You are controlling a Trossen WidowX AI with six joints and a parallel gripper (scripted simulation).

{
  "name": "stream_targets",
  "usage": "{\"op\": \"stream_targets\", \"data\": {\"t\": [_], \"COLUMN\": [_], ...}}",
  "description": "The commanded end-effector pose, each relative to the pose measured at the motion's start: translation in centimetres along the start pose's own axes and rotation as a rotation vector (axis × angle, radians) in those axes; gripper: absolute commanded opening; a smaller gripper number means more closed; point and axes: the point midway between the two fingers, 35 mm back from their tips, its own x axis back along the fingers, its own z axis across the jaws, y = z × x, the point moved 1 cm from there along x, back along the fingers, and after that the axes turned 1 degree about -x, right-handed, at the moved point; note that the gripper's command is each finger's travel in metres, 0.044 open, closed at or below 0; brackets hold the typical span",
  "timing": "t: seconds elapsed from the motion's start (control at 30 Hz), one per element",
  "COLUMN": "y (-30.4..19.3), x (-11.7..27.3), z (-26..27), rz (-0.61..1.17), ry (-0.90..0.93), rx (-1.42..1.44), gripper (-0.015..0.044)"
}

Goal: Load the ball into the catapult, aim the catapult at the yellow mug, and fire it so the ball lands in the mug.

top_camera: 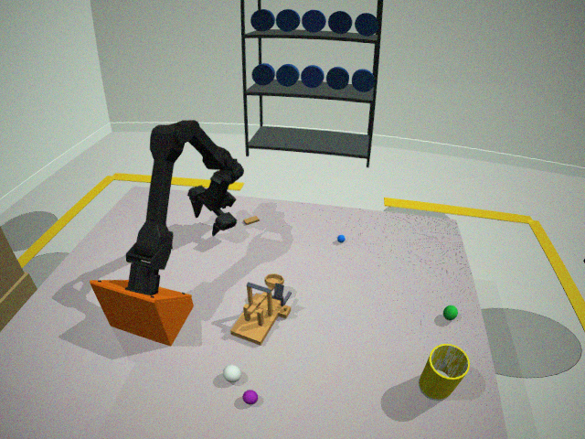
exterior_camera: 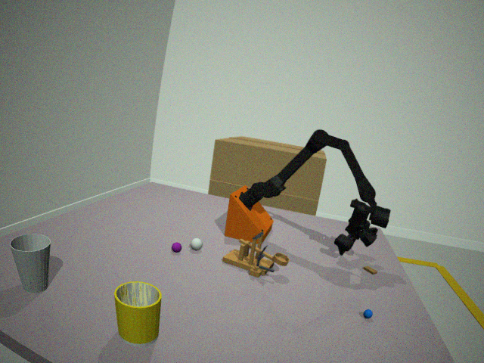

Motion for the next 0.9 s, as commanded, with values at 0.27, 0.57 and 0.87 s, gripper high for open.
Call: {"op": "stream_targets", "data": {"t": [0.27,0.57,0.87], "y": [0.7,0.2,-1.1], "x": [2.0,3.8,5.9], "z": [-7.4,-12.8,-17.6], "rz": [-0.047,-0.078,-0.116], "ry": [-0.095,-0.149,-0.188], "rx": [-0.307,-0.579,-0.848], "gripper": [0.044,0.044,0.044]}}
